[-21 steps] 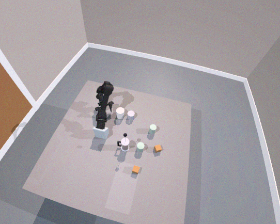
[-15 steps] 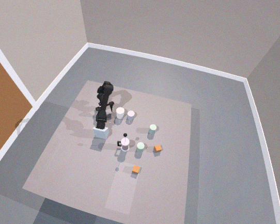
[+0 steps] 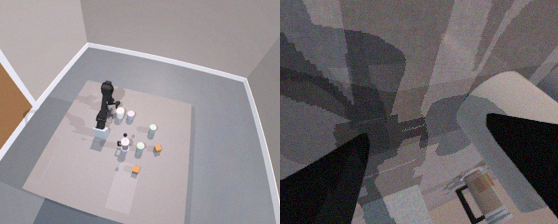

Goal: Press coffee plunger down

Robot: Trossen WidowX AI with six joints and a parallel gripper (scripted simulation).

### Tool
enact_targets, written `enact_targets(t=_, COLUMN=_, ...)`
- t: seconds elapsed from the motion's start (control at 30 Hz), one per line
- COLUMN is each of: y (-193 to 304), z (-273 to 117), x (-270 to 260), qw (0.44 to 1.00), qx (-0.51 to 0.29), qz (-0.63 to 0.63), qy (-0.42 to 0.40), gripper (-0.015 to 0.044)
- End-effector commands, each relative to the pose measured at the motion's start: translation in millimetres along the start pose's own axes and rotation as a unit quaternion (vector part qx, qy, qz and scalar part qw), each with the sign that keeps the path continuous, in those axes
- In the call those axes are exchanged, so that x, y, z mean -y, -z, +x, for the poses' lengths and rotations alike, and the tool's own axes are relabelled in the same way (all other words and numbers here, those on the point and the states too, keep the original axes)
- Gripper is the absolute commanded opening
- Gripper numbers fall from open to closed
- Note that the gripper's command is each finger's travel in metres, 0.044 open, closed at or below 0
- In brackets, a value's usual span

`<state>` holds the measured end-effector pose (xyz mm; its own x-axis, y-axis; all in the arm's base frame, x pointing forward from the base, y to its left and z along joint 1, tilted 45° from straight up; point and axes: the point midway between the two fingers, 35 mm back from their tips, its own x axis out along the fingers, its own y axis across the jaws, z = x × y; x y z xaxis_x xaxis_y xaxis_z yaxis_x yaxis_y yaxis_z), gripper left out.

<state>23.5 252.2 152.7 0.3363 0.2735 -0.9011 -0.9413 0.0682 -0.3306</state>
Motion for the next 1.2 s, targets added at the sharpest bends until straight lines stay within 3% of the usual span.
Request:
enact_targets(t=0.0, y=-22, z=1, x=37, qw=0.993, qx=0.039, qz=0.112, qy=-0.016, gripper=0.044)
enact_targets(t=0.7, y=2, z=-5, x=189, qw=0.923, qx=0.118, qz=0.363, qy=0.043, gripper=0.044)
enact_targets(t=1.0, y=43, z=4, x=230, qw=0.9, qx=0.108, qz=0.416, qy=0.064, gripper=0.044)
enact_targets(t=1.17, y=90, z=18, x=254, qw=0.877, qx=0.082, qz=0.47, qy=0.057, gripper=0.044)
